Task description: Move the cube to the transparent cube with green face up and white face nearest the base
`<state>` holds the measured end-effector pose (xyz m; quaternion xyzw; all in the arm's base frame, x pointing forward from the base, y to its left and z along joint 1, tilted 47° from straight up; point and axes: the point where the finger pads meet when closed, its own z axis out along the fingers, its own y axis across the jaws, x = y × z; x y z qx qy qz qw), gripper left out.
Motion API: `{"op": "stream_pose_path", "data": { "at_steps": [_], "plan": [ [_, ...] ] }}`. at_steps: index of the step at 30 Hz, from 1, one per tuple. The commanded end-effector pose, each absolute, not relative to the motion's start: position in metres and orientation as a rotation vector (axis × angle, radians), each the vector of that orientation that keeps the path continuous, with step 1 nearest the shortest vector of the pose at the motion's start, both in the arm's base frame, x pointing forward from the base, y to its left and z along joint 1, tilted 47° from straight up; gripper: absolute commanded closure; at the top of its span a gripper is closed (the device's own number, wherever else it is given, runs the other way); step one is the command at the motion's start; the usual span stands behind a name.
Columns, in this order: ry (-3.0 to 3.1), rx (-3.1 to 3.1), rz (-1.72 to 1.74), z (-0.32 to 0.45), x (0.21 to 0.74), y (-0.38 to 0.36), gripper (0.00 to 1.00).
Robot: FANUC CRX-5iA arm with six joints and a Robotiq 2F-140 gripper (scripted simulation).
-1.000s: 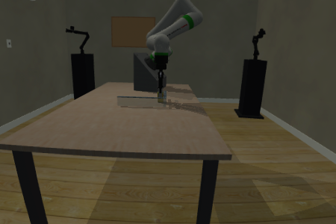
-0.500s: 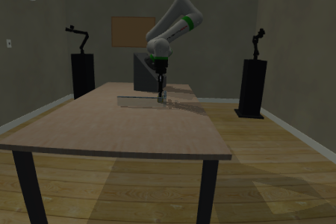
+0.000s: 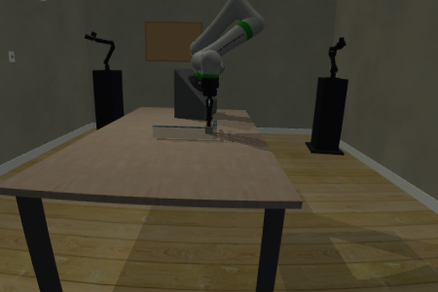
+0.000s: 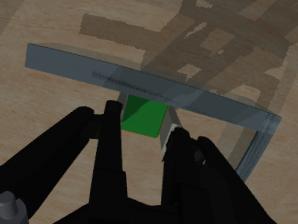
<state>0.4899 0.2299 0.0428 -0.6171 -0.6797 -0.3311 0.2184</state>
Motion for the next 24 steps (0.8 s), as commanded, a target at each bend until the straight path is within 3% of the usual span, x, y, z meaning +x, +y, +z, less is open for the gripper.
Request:
{"op": "stream_pose_path", "data": {
  "at_steps": [1, 4, 5, 24],
  "plan": [
    [-1.882, -1.708, -0.917, 0.043, 0.4901, 0.2296, 1.0],
    [-1.882, -1.708, -0.917, 0.043, 0.4901, 0.2296, 1.0],
    [-1.882, -1.708, -0.917, 0.043, 0.4901, 0.2296, 0.63],
    [-1.882, -1.708, -0.917, 0.043, 0.4901, 0.2296, 0.63]
  ]
}}
